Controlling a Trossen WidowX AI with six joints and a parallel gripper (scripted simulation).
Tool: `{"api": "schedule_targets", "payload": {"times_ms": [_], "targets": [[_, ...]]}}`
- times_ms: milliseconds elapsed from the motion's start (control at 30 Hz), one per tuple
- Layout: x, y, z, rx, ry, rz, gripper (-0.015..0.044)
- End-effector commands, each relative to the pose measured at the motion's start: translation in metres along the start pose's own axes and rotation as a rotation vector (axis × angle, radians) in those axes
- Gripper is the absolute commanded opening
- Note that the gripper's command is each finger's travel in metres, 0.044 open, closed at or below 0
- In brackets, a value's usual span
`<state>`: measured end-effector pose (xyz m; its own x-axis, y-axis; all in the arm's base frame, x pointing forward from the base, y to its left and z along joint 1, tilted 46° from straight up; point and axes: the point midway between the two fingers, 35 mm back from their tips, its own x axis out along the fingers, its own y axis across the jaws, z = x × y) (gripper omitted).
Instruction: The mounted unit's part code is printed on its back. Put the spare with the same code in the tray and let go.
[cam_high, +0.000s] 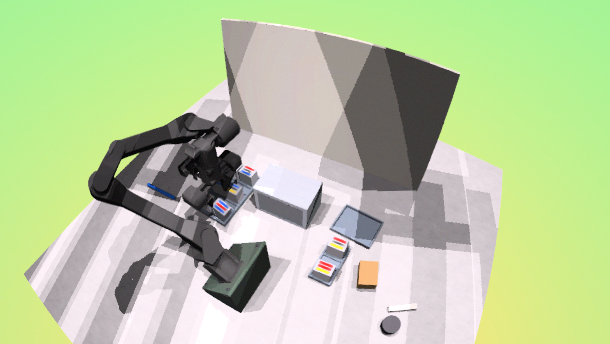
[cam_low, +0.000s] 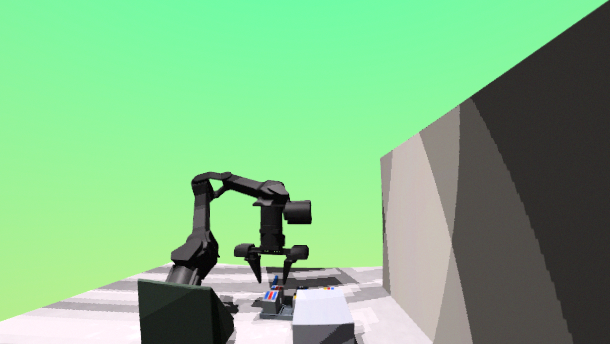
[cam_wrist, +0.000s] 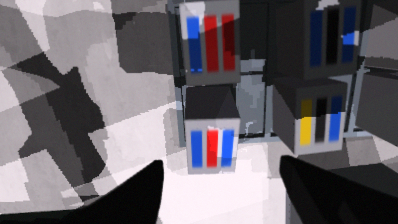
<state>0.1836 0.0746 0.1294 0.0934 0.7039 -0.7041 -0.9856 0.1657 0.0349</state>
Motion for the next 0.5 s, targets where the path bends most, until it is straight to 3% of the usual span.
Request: {"api": "schedule_targets", "payload": {"times_ms": [0,467], "targets": [[0.007,0.0,0.0,0.003,0.001,-0.002,0.03],[0.03,-0.002,-0.001,0.002,0.004,-0.003,0.03]]}}
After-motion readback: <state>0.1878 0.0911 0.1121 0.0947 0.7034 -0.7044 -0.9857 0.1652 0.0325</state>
